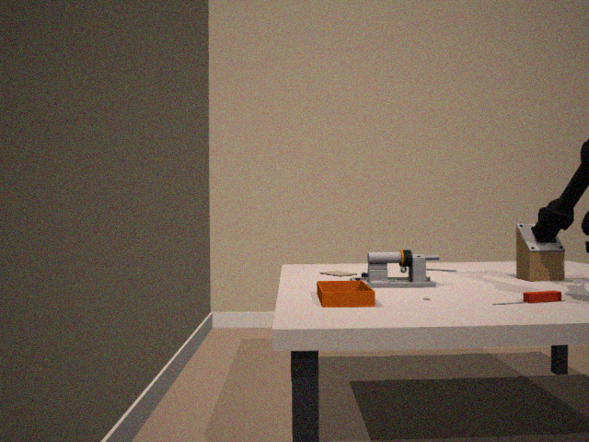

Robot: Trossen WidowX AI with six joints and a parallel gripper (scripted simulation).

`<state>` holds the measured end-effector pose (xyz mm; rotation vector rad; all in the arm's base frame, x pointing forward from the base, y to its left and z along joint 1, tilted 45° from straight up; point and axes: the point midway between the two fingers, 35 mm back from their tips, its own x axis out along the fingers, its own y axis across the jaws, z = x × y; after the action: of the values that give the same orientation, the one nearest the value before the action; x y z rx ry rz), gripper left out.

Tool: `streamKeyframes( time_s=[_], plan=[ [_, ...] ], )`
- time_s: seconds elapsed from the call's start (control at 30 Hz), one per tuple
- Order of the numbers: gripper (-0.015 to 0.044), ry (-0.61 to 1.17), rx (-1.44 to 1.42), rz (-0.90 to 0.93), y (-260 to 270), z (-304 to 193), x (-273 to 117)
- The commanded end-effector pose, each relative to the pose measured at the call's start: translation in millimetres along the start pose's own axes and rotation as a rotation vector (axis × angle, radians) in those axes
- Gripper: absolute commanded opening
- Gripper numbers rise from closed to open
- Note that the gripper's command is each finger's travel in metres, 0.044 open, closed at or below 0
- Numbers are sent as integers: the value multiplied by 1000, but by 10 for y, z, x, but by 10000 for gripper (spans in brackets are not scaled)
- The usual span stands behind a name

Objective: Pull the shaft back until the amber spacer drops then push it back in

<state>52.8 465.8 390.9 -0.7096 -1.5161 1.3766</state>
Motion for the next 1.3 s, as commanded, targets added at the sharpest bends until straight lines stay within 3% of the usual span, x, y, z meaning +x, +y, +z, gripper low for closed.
streamKeyframes(
  time_s=[0.0,0.33,0.43,0.7,0.97,1.27],
  plan=[
    [440,161,-79,36,91,-534,-375],
    [440,481,-215,172,441,-1470,-1518],
    [440,535,-127,176,486,-1619,-1682],
    [440,766,-236,364,984,-1989,-2825],
    [440,948,-292,576,1491,-1992,-3986],
    [440,1120,-298,859,2019,-1553,-5151]
  ],
)
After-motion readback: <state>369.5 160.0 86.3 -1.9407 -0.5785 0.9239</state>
